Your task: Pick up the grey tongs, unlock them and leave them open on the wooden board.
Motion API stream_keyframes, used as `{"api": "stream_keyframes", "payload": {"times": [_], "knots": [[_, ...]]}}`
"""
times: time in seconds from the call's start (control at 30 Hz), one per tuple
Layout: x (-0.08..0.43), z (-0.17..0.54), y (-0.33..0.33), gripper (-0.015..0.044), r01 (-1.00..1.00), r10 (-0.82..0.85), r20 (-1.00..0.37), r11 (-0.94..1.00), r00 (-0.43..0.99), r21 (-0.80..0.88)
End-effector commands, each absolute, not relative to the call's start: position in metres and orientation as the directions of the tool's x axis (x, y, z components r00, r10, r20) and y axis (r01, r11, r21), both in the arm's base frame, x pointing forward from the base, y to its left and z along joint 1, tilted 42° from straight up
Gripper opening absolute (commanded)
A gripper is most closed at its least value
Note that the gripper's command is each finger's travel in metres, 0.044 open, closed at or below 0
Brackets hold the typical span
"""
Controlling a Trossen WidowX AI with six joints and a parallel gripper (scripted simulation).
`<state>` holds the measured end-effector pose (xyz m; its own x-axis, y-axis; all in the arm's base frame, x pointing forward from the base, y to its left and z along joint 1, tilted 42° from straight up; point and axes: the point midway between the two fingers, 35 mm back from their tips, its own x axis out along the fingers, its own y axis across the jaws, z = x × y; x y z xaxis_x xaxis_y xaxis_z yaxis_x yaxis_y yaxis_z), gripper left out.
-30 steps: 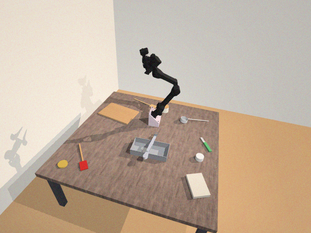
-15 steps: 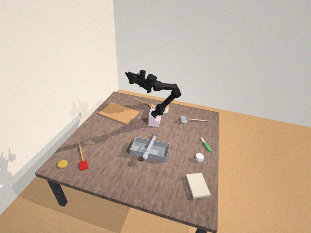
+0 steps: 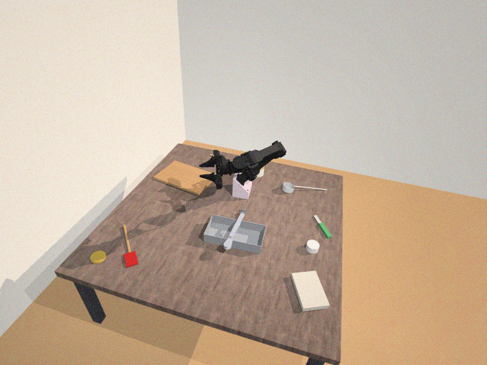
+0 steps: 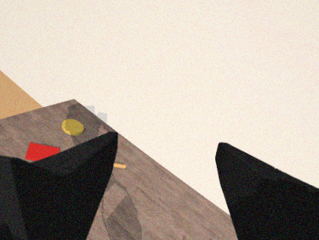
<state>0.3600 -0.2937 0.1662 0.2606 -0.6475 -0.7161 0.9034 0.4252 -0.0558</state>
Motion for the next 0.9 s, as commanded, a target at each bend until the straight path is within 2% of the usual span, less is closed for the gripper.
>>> {"api": "stream_keyframes", "payload": {"times": [0.0,0.27,0.53,0.63,0.87], "knots": [[0.379,0.139,-0.232,0.026,0.786,-0.479,-0.822,0.615,0.307,-0.066],[0.385,0.102,-0.113,0.026,0.505,-0.151,-0.953,0.863,0.261,0.002],[0.348,0.081,0.013,0.026,0.192,0.166,-0.986,0.967,0.034,0.17],[0.337,0.08,0.033,0.026,0.146,0.21,-0.977,0.968,-0.02,0.205],[0.337,0.08,0.033,0.026,0.146,0.21,-0.977,0.968,-0.02,0.205]]}}
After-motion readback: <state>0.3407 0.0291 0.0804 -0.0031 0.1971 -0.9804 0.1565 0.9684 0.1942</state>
